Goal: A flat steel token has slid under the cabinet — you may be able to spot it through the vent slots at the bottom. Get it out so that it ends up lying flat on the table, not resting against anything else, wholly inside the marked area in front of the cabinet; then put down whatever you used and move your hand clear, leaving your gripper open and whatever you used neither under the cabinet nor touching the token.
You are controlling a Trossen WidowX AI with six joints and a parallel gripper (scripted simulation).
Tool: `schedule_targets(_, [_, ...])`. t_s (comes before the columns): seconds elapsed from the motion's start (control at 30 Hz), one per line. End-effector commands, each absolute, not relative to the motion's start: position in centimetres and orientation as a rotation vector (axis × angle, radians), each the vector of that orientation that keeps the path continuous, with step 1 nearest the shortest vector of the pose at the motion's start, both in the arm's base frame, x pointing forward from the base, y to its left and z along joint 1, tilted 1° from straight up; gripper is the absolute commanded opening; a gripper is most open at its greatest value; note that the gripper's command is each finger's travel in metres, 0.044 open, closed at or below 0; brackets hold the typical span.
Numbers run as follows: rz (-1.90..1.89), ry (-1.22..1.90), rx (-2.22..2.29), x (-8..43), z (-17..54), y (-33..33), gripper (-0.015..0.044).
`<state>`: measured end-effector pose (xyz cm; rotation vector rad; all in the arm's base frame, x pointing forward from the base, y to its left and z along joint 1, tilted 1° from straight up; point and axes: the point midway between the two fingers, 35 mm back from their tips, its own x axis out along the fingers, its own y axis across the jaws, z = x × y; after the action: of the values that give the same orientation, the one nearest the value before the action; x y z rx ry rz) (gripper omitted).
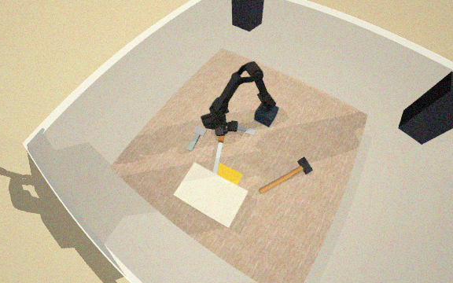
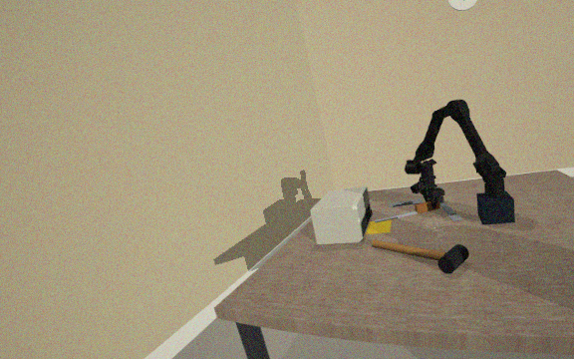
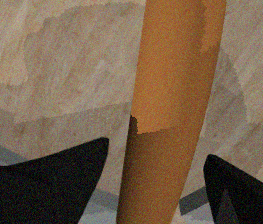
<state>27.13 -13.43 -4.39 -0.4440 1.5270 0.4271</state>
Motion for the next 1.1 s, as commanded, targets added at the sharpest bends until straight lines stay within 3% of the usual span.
schedule_targets(0.0, [0.427, 1.53, -0.445, 26.94, -4.58, -13.47, 0.027])
schedule_targets(0.2, [0.428, 1.53, -0.446, 26.61, -4.84, -13.57, 0.027])
schedule_targets(0.3, [0.42, 1.522, -0.446, 27.08, -4.55, -13.62, 0.0191])
schedule_targets(0.7, [0.42, 1.522, -0.446, 27.08, -4.55, -13.62, 0.0111])
schedule_targets(0.83, [0.42, 1.522, -0.446, 27.08, -4.55, -13.62, 0.0006])
schedule_targets(1.07, [0.419, 1.524, -0.442, 27.51, -4.55, -13.35, 0.0])
